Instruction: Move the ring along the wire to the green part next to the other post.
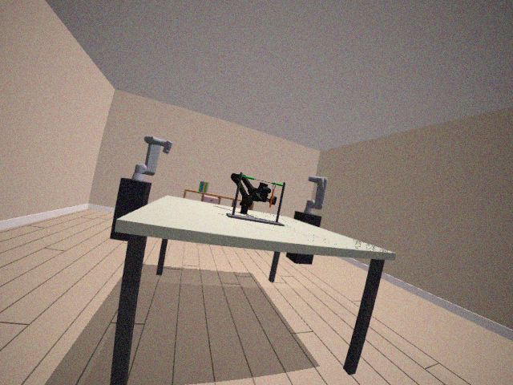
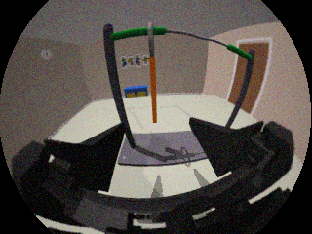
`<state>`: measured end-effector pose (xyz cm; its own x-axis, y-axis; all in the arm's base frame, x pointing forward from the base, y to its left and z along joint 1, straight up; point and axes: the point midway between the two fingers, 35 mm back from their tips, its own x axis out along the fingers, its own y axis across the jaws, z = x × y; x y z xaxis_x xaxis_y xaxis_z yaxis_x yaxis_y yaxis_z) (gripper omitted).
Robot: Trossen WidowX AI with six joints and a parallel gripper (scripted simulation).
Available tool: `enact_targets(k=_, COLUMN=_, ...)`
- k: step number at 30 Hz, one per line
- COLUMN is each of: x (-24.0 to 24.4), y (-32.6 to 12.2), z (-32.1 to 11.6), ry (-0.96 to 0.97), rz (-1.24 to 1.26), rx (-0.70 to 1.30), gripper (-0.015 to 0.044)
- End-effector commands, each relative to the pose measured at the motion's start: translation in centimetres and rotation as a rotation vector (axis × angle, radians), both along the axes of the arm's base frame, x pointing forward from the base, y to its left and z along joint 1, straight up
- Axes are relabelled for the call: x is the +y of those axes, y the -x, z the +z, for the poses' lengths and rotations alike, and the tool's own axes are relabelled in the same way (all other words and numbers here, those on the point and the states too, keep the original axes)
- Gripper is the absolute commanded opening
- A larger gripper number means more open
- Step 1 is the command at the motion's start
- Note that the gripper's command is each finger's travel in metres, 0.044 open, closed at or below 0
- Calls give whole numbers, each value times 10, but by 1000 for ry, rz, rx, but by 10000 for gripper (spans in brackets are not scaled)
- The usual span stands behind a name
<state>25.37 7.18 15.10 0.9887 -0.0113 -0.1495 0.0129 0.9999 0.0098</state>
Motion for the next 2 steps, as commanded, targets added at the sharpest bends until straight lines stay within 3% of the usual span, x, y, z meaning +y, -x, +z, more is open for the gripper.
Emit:
enact_targets(k=1, x=-1, y=1, z=-2, ry=0, rz=-5, rx=5, gripper=440)
enact_targets(k=2, x=-1, y=1, z=-2, ry=0, rz=-5, rx=5, gripper=440)
